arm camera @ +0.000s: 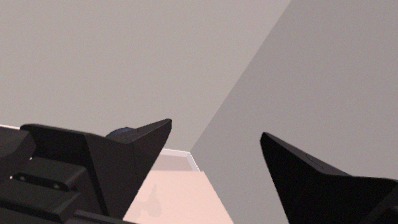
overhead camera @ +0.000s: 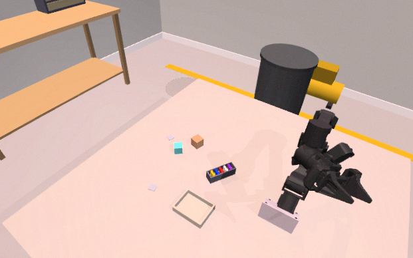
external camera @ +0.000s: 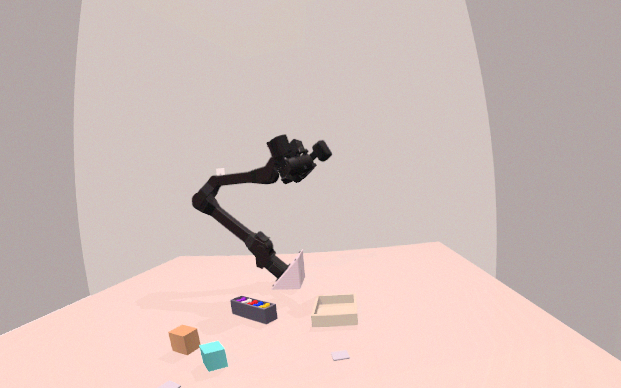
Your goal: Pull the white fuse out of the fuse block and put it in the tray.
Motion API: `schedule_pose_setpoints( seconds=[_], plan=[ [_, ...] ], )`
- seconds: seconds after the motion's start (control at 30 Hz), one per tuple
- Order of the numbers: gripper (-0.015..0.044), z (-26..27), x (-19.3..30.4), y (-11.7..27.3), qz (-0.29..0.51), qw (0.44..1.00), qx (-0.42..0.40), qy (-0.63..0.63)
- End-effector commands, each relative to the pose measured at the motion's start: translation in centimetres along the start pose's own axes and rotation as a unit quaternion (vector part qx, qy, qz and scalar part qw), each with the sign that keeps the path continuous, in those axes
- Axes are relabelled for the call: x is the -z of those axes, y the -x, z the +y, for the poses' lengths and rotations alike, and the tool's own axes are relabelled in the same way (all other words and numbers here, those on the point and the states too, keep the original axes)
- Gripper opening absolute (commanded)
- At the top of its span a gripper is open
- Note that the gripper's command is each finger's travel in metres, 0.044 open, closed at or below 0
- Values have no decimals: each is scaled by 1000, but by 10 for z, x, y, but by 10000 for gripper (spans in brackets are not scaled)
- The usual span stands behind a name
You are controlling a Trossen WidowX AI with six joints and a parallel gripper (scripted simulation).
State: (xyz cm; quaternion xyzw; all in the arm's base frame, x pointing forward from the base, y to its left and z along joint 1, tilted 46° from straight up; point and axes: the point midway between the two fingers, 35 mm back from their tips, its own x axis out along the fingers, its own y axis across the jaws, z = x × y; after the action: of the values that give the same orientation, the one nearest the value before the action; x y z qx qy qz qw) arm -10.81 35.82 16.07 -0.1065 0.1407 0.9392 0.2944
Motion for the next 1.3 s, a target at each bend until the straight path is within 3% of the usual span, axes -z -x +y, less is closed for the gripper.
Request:
schedule_pose_setpoints(
  seconds=[0.0,0.2,0.37,0.53,0.67,0.87,1.27],
  plan=[
    [374,-1,0,0,1,1000,2,-2],
    [216,-55,20,27,35,986,115,-117],
    [85,-112,55,77,69,925,258,-269],
    [74,-148,98,144,94,813,395,-418],
    [74,-158,134,202,107,692,491,-519],
    [74,-141,184,291,124,462,608,-633],
    [74,-23,229,438,169,-13,730,-662]
  ],
)
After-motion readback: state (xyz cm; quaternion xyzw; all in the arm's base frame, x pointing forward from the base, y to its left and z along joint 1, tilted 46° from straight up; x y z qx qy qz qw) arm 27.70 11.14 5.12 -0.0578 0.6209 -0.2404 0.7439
